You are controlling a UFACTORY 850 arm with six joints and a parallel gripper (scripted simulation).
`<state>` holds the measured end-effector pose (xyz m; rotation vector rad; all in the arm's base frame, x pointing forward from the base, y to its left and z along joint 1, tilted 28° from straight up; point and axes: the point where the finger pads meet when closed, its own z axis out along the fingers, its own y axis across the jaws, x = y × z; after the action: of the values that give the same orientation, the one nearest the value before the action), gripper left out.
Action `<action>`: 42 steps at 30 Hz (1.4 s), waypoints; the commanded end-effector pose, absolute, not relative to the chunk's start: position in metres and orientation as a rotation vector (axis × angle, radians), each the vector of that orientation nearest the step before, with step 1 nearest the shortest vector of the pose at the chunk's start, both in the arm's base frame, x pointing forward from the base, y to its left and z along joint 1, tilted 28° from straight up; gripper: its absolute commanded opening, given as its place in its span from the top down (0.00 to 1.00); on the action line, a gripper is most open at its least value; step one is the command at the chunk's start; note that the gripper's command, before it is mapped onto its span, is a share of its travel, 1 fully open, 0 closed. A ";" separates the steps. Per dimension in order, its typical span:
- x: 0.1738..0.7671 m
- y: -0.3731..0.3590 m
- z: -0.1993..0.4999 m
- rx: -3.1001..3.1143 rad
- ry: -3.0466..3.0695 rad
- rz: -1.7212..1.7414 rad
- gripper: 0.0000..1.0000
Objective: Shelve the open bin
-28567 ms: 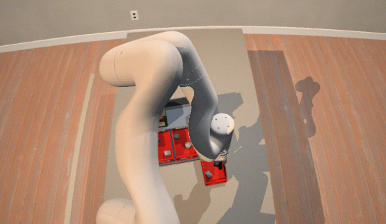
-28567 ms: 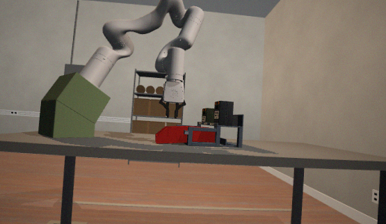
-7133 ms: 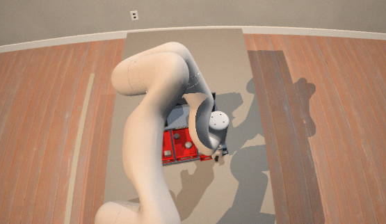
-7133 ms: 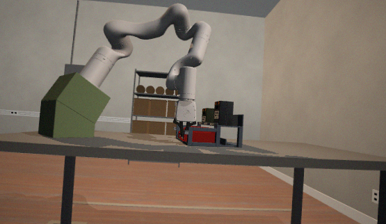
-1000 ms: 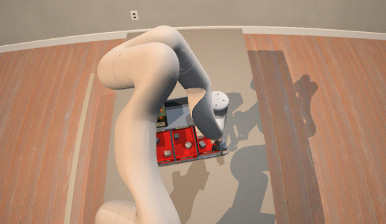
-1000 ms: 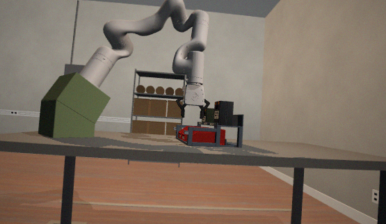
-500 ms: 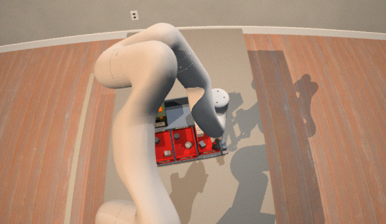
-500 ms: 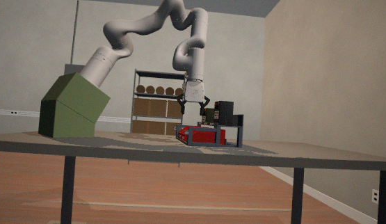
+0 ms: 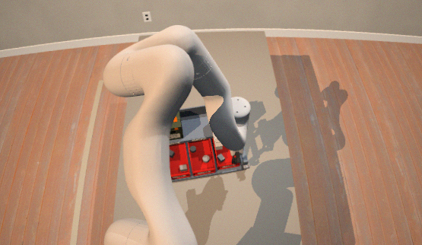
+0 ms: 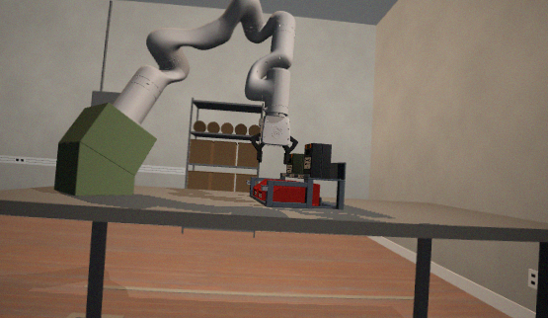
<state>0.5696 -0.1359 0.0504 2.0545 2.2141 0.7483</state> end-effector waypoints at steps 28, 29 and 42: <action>0.573 -0.133 0.043 2.053 2.213 0.749 0.00; 0.573 -0.133 0.043 2.053 2.213 0.749 0.00; 0.574 -0.133 0.041 2.053 2.213 0.749 0.00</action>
<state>0.5734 -0.1321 0.0402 2.0545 2.2140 0.7484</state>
